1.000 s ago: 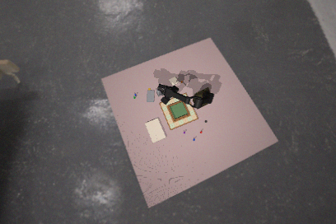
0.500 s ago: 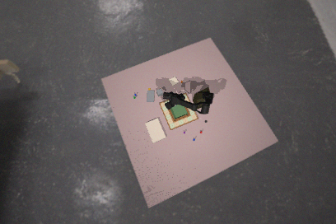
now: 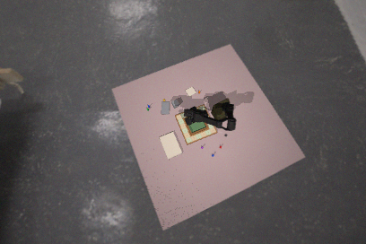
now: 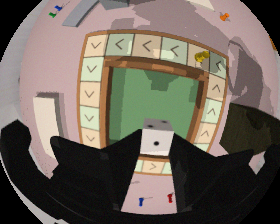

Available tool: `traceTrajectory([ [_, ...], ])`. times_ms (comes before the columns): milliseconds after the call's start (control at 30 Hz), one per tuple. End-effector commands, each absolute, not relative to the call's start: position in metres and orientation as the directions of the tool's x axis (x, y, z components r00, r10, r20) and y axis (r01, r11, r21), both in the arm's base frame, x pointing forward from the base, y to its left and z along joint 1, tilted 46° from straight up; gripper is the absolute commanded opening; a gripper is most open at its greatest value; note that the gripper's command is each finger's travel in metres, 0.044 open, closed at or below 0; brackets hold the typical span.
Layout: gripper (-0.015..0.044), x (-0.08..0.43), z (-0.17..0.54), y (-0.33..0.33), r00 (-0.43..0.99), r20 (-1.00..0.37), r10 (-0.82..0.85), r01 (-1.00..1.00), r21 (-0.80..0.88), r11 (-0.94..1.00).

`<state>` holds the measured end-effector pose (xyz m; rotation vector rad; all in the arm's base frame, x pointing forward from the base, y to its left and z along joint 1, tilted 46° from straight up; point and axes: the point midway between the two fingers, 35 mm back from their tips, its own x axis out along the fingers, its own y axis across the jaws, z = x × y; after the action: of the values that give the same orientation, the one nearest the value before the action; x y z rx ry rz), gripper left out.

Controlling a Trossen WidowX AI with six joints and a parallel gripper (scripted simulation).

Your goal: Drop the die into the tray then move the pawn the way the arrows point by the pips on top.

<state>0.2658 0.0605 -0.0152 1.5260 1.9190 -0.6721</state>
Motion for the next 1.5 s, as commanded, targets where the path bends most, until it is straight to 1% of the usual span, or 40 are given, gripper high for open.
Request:
traceTrajectory([
  [0, 0.0, 0.261, -0.017, 0.063, -0.186, -0.769, 0.611, 0.972, -0.051, 0.231],
  [200, 0.0, 0.257, -0.023, 0.064, -0.205, -0.873, 0.443, 0.962, -0.097, 0.254],
  [367, 0.0, 0.254, -0.026, 0.064, -0.185, -0.938, 0.294, 0.962, -0.111, 0.251],
  [567, 0.0, 0.253, -0.028, 0.065, -0.12, -0.986, 0.119, 0.969, -0.09, 0.231],
  [767, 0.0, 0.253, -0.028, 0.066, -0.018, -0.999, -0.037, 0.978, -0.025, 0.205],
  [900, 0.0, 0.254, -0.025, 0.066, -0.005, -0.999, -0.052, 0.979, -0.015, 0.202],
  [1067, 0.0, 0.267, 0.018, 0.067, -0.004, -0.999, -0.052, 0.979, -0.014, 0.202],
  [1467, 0.0, 0.265, 0.017, 0.067, -0.004, -0.999, -0.052, 0.979, -0.014, 0.202],
])
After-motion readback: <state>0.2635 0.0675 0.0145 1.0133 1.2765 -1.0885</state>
